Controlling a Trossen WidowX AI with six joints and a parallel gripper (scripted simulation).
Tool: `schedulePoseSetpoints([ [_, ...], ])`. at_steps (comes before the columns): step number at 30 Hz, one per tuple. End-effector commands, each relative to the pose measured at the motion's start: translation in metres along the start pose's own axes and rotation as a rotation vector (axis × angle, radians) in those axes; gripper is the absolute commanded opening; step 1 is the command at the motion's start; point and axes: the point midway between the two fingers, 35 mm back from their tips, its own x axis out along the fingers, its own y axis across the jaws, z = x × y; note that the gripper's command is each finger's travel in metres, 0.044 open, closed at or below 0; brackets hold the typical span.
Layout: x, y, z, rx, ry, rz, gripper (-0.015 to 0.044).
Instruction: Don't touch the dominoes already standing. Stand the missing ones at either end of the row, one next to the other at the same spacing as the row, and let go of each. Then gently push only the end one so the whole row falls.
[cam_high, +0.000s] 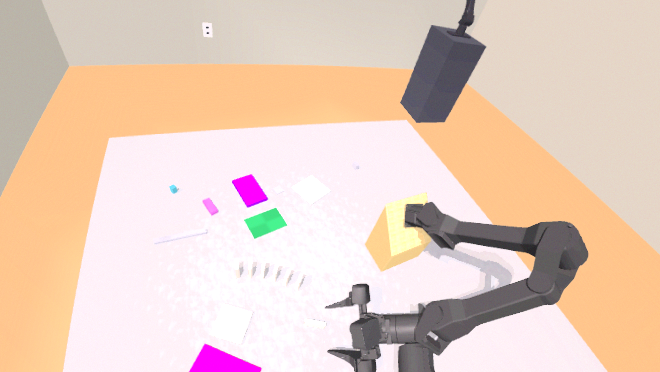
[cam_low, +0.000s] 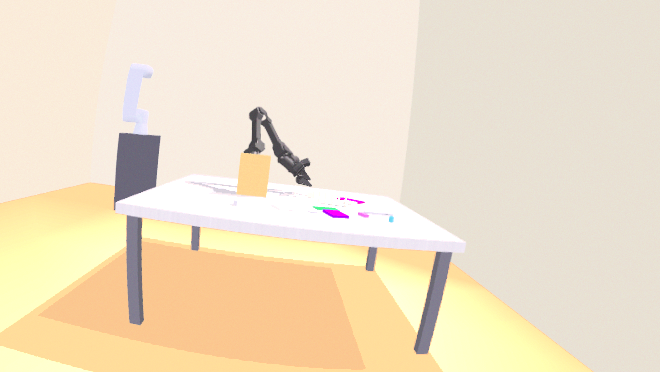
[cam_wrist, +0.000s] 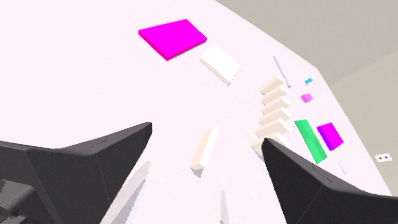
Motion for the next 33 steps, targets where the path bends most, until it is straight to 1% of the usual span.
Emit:
schedulePoseSetpoints([
  [1, -0.006, -0.014, -0.002, -0.046, 0.447, 0.076, 0.044],
  [6, -0.047, -0.012, 0.001, 0.041, 0.819, 0.29, 0.044],
  [8, -0.067, -0.007, 0.01, 0.11, 0.918, 0.401, 0.044],
  [9, -0.072, -0.005, 0.014, 0.132, 0.941, 0.434, 0.044],
  [24, -0.074, -0.004, 0.014, 0.139, 0.948, 0.445, 0.044],
  [33, -0.043, 0.023, -0.032, 0.141, 0.948, 0.447, 0.044],
])
